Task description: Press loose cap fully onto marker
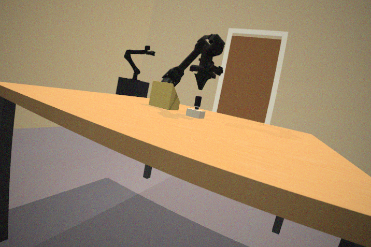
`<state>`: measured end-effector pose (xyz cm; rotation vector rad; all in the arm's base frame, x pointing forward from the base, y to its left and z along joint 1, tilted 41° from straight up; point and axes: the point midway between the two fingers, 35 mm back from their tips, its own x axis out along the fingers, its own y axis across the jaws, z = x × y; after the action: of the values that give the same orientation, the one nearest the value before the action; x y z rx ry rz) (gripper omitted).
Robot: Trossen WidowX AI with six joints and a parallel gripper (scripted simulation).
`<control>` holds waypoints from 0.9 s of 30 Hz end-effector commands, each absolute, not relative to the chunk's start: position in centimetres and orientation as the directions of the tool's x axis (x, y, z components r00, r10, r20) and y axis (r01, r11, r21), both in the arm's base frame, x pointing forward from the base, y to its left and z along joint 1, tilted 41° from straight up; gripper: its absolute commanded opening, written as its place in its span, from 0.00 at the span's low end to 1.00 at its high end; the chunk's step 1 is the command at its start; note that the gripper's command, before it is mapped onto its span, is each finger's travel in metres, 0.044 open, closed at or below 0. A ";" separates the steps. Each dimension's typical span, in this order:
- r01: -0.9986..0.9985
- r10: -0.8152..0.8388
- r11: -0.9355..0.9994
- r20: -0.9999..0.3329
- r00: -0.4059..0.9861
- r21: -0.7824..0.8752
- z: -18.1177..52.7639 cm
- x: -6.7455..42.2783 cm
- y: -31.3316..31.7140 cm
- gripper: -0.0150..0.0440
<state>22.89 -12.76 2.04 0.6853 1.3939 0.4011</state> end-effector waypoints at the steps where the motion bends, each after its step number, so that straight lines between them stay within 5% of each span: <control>1: 0.106 0.634 0.752 -0.758 0.154 0.651 2.0 22.8 -12.7 0.25; 27: 0.105 0.635 0.751 -0.757 0.154 0.651 0.5 23.2 -11.4 0.25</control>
<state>23.16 -11.91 0.86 0.6524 1.3848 0.4212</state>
